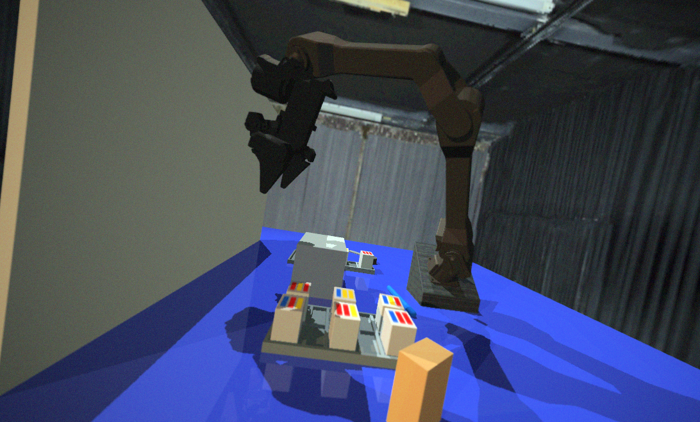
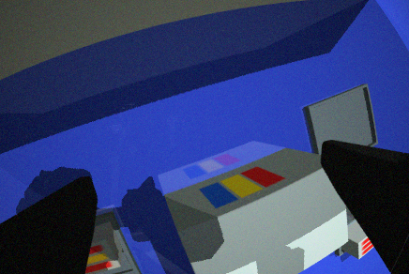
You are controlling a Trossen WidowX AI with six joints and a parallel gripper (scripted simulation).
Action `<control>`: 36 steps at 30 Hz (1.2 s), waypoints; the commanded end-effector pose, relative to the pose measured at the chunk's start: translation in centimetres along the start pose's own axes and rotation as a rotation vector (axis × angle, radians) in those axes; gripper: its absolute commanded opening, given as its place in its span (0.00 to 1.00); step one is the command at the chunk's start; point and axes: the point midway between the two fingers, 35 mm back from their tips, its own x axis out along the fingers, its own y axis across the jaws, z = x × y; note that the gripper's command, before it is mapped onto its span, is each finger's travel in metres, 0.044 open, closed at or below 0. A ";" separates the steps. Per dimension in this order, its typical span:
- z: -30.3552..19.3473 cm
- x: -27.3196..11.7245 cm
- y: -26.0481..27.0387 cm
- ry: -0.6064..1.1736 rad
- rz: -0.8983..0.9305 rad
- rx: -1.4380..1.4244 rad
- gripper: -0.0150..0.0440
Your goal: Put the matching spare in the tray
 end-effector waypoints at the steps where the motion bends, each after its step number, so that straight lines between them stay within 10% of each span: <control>1: -0.5 1.7 -1.7 0.076 0.039 -0.040 1.00; 20: -0.7 1.7 -1.5 0.077 0.041 -0.055 1.00; 36: -22.1 -0.7 8.0 0.095 0.296 -1.396 1.00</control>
